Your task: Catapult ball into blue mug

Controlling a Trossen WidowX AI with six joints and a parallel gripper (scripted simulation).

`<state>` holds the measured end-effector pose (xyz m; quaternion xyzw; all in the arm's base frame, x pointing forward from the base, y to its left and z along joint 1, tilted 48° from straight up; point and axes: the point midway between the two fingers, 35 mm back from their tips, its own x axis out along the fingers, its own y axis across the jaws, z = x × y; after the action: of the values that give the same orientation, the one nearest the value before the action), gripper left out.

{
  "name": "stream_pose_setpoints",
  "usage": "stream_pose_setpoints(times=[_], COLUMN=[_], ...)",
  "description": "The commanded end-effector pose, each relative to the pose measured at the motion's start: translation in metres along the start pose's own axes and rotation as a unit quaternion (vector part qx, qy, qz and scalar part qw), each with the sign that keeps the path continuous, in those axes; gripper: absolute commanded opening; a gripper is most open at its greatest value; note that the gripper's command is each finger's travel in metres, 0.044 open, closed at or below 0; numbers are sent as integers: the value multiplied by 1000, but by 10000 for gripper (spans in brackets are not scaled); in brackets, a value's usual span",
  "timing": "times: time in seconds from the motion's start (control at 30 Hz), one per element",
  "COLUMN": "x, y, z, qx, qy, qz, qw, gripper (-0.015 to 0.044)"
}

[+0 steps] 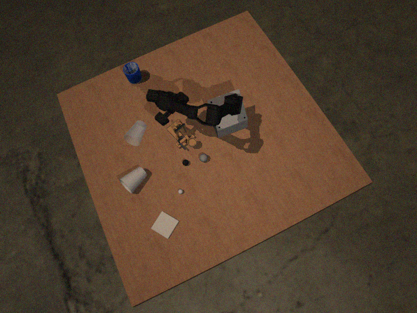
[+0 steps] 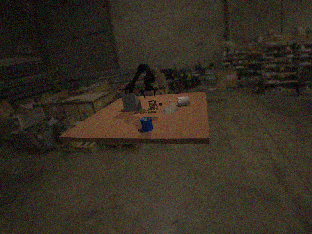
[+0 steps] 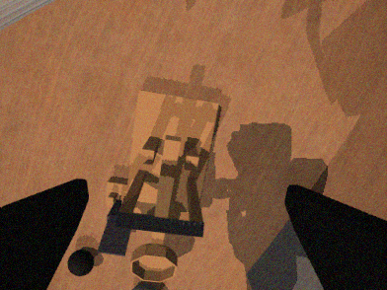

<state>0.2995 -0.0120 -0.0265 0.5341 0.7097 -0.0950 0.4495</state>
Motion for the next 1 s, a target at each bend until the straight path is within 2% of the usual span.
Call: stream_pose_setpoints(times=[0.0, 0.2, 0.3, 0.37, 0.97], x=[16, 22, 56, 66, 88], y=[7, 9, 11, 11, 12], z=[-2, -2, -6, -8, -9], qx=[51, 61, 61, 61, 61], qy=[37, 44, 44, 44, 44], qz=[6, 7, 7, 7, 7], qw=[998, 997, 997, 997, 997], gripper=[440, 440, 440, 440, 440])
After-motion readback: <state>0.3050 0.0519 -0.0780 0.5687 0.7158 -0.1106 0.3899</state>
